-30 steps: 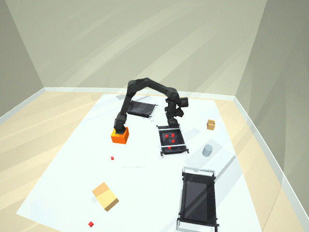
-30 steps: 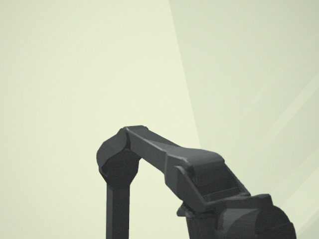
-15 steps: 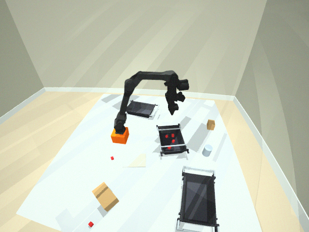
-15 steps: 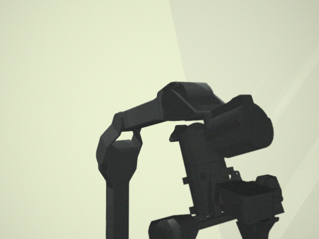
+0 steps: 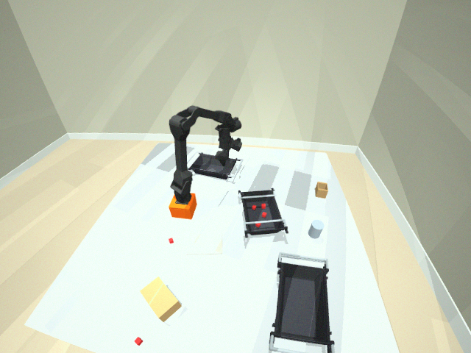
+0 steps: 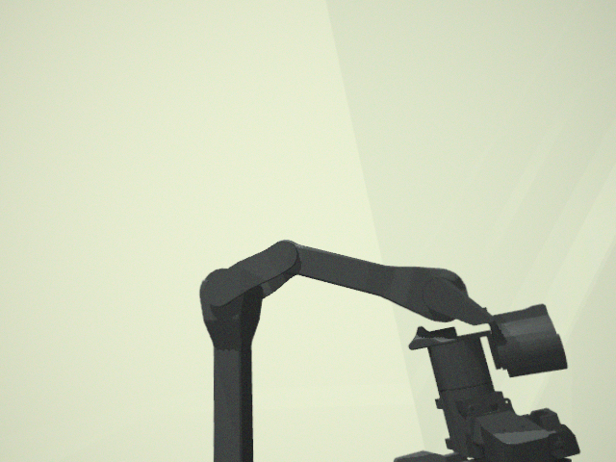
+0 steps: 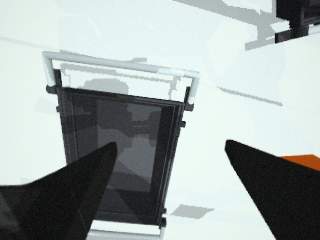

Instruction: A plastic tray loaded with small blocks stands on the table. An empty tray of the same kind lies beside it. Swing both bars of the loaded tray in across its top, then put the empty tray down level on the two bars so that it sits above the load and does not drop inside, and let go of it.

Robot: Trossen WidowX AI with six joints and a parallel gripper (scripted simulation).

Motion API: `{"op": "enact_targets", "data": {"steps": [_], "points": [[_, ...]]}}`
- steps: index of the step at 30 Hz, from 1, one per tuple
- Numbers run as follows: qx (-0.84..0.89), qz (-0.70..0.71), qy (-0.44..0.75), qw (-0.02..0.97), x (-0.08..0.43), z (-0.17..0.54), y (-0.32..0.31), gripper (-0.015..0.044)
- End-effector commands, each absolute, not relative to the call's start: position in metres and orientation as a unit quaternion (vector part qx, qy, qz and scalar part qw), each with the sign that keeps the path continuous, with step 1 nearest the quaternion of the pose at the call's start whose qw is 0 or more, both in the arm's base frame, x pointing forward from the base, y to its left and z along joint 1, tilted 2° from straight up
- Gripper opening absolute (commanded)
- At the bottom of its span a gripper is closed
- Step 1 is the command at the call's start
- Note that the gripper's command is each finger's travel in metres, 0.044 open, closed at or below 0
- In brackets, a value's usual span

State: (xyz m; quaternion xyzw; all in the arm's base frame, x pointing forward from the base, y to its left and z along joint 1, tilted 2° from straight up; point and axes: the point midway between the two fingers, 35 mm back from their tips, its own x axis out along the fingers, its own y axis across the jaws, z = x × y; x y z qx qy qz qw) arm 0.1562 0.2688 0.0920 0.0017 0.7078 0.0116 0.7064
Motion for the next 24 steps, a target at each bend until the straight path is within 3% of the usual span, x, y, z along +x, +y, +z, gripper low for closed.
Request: {"op": "enact_targets", "data": {"steps": [1,7,24], "points": [[0.024,-0.01,0.713,0.701,0.102,0.074,0.271,0.044],[0.049,-0.043,0.713,0.699,0.053,0.055,0.264,0.044],[0.05,-0.044,0.712,0.699,0.051,0.001,0.267,0.044]]}}
